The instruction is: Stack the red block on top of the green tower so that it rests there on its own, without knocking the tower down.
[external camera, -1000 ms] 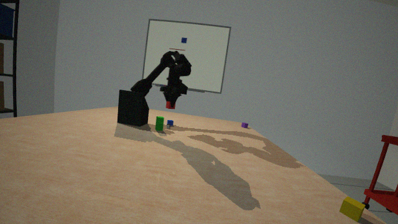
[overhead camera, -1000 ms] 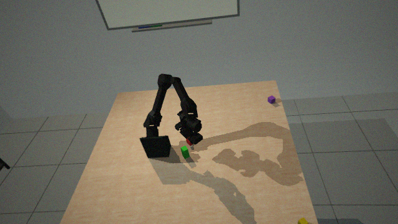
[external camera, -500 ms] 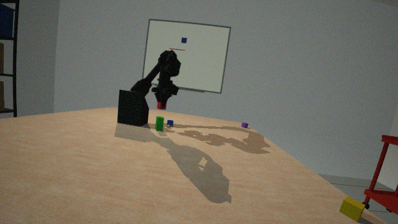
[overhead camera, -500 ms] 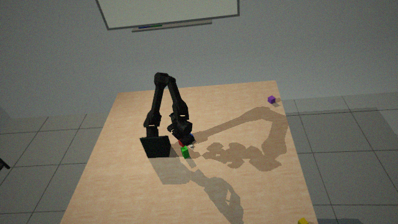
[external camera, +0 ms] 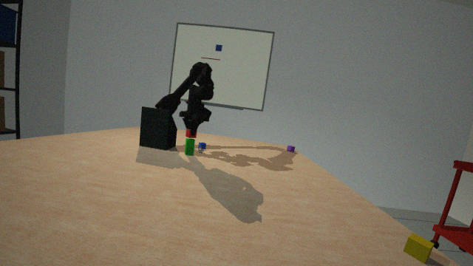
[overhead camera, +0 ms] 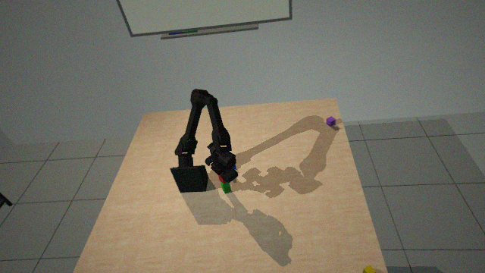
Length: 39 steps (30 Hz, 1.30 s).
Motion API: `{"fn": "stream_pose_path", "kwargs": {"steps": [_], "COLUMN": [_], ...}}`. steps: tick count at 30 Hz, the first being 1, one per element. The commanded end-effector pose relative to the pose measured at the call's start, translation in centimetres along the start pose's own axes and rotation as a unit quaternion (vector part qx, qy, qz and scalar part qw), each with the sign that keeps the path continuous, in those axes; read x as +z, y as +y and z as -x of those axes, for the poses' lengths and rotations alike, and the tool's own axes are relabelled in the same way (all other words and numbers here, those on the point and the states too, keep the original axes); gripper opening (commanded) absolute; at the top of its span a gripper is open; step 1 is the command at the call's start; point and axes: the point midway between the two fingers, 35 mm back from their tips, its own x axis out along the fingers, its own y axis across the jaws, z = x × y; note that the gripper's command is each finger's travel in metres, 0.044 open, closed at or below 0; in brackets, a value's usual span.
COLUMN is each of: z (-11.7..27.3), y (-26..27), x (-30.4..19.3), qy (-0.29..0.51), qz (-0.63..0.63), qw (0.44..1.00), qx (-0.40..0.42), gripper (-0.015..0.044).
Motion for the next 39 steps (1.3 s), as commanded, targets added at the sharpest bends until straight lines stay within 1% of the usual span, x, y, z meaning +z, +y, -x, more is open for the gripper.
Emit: {"fn": "stream_pose_path", "kwargs": {"steps": [1, 35, 39], "z": [-0.98, -1.12, -0.34], "y": [0.32, 0.32, 0.28], "x": [-0.08, -0.08, -0.04], "qy": [-0.001, -0.001, -0.001], "qz": [-0.004, -0.004, -0.004], "qw": [1.0, 1.0, 1.0], "qx": [0.005, 0.005, 0.005], "gripper": [0.0, 0.0, 0.0]}}
